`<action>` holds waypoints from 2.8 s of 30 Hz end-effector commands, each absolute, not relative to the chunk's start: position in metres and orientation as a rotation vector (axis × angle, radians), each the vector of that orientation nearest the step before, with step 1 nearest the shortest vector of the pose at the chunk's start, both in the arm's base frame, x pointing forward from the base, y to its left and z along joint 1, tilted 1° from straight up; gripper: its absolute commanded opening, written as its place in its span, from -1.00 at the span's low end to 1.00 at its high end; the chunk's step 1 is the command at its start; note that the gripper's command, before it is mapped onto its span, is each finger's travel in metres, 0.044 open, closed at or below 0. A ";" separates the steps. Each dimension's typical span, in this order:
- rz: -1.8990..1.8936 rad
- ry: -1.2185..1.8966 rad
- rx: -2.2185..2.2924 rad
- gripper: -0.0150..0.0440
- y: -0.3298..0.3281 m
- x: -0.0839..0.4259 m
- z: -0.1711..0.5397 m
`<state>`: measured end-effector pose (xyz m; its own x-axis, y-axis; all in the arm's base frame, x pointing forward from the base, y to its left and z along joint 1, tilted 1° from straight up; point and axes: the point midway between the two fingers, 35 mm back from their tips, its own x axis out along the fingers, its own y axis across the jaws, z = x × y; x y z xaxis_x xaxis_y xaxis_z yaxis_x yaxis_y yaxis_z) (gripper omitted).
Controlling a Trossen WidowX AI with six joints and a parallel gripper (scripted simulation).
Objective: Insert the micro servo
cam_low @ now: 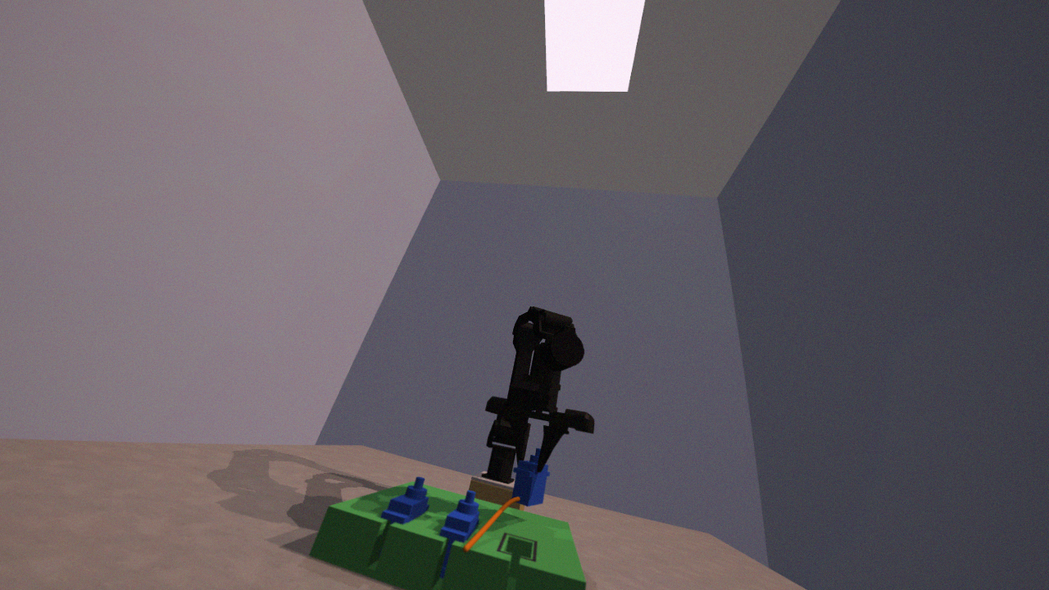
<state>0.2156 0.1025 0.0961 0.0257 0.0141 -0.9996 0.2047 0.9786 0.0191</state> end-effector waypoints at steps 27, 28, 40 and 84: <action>0.004 1.533 0.022 -0.49 0.114 0.260 0.100; 0.004 1.533 0.022 -0.49 0.115 0.264 0.101; 0.004 1.528 0.022 -0.49 0.120 0.311 0.103; 0.113 1.523 -0.092 -0.49 0.121 0.327 0.084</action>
<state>0.3260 0.1213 0.0840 0.0421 0.0168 -0.9990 -0.1236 0.9923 0.0115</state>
